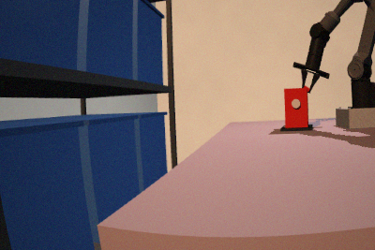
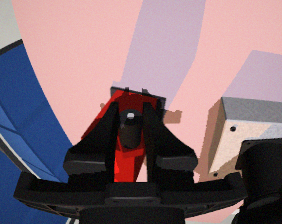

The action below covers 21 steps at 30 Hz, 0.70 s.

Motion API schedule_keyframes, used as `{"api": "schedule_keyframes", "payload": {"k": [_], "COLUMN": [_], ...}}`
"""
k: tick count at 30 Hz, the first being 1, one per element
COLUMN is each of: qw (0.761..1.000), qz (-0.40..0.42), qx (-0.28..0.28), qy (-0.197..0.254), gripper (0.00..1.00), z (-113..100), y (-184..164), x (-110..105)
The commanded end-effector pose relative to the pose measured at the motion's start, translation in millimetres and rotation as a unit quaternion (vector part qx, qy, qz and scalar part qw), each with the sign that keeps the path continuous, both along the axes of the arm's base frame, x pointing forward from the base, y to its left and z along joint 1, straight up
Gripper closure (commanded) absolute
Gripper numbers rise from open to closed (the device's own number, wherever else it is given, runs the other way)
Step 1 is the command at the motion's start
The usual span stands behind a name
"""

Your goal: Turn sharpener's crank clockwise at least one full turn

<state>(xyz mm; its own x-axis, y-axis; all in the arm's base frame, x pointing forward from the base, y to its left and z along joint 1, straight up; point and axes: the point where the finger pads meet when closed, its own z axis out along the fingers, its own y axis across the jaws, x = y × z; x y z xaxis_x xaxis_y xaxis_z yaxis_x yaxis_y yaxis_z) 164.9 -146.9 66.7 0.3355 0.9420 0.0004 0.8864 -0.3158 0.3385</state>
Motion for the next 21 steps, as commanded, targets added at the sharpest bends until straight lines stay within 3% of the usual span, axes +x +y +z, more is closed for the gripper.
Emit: {"api": "schedule_keyframes", "payload": {"k": [1, 21], "qw": [1.000, 1.000], "qz": [0.000, 0.000], "qx": [-0.001, -0.002], "qy": [-0.002, -0.002], "gripper": [0.80, 0.80], "z": [2, 9], "y": [-1, -9], "x": [3, 23]}}
